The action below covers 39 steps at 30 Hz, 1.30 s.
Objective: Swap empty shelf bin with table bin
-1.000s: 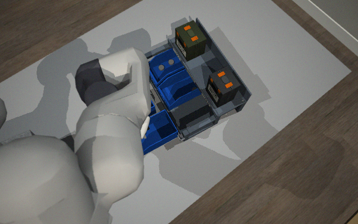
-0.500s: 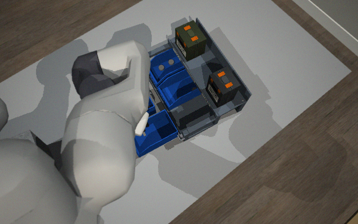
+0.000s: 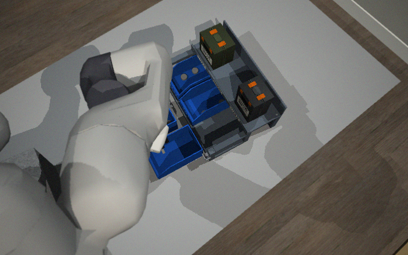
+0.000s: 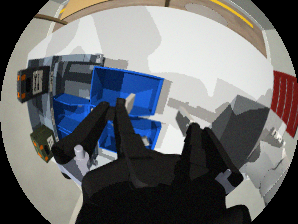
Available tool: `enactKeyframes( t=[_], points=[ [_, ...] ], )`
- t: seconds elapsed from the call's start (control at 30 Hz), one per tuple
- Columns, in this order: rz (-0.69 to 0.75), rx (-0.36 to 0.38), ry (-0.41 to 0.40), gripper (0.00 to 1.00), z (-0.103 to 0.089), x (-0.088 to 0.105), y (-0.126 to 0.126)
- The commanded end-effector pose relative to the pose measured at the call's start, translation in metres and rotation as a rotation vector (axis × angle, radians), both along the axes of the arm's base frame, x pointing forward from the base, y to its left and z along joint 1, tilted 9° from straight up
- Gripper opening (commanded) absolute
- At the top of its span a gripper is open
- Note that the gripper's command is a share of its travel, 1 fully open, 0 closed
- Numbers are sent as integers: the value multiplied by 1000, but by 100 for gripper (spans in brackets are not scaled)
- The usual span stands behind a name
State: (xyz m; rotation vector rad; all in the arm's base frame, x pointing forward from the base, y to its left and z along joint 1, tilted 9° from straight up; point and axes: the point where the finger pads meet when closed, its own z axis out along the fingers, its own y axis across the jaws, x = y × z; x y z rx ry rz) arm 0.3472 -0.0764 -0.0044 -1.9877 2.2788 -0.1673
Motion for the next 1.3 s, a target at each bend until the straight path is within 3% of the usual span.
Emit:
enactKeyframes(
  t=[0.0,0.03,1.17,1.27],
  points=[
    [16,-7,7,57,1,-3,-2],
    [16,-7,7,0,1,-3,-2],
    [12,-7,7,0,1,-2,-2],
    [-177,12,5,0,7,7,-2]
  ],
)
